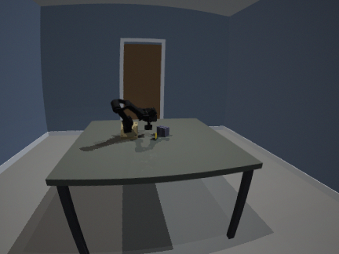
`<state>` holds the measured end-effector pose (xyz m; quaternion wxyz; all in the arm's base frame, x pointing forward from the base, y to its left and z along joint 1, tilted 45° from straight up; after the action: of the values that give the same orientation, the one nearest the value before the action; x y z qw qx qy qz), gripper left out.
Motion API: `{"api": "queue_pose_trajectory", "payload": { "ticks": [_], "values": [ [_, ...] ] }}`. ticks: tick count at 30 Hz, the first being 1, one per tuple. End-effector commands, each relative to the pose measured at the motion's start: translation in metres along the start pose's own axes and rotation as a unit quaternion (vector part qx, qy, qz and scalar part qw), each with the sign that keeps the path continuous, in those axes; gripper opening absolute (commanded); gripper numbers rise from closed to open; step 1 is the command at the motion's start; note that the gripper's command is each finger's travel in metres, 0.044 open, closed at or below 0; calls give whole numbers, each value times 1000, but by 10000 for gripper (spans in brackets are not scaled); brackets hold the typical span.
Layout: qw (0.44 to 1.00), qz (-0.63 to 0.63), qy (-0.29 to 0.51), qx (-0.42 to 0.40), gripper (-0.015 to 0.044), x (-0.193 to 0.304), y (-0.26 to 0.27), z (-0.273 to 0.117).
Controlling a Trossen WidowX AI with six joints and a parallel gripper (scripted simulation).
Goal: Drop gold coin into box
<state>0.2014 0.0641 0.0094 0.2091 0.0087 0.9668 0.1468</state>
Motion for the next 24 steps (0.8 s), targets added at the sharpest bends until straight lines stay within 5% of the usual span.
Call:
{"api": "queue_pose_trajectory", "payload": {
  "ticks": [1,9,18,24],
  "values": [
    [1000,8,3,4,374,0,0,0],
    [919,330,50,212,164,-20,-17,-13],
    [693,558,-101,445,161,-57,-24,-59],
    [577,599,-242,499,161,-85,-19,-89]
  ]
}}
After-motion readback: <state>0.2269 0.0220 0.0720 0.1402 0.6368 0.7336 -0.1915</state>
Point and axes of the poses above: the point midway between the two fingers, 35 mm back from their tips, its own z axis out along the fingers, its own y axis across the jaws, x = y × z, the point moved 3 cm from there along -z, back along the fingers, and after that the axes turned 14 degrees about -z, right-handed, at the moved point
